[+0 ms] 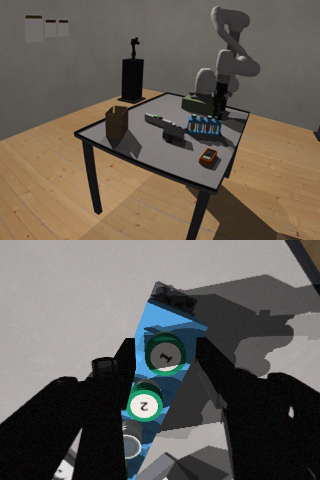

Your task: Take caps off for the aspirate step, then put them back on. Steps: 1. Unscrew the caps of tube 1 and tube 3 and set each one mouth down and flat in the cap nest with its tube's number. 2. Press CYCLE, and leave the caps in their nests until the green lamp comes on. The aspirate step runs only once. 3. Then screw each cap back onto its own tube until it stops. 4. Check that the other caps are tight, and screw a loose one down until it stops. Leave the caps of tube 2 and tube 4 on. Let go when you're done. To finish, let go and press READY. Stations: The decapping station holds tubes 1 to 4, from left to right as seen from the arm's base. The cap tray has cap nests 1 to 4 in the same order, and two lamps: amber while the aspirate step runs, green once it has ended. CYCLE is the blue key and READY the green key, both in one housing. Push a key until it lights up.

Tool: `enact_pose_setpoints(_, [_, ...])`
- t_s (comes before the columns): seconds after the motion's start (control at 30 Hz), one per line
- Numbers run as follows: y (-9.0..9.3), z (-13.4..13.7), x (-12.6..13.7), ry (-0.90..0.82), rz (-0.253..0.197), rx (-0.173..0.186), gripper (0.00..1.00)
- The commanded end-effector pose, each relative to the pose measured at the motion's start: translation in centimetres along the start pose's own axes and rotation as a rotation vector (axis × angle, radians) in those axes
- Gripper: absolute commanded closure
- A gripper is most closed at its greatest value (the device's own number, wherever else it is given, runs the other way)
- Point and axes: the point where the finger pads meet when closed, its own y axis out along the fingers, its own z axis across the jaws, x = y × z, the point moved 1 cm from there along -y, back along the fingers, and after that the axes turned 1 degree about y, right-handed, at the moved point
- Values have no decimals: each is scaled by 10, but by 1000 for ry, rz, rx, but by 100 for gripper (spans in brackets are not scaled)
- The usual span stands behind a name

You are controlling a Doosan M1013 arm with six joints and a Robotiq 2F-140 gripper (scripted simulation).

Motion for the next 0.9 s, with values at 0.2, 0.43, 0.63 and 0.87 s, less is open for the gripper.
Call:
enact_pose_setpoints(0.2, [-1, 0, 0, -4, 4, 2, 70])
enact_pose_setpoints(0.43, [-1, 0, 0, -4, 4, 2, 70])
enact_pose_setpoints(0.63, [-1, 0, 0, 130, 4, 2, 70])
enact_pose_setpoints(0.87, [0, 0, 0, 330, 4, 1, 70])
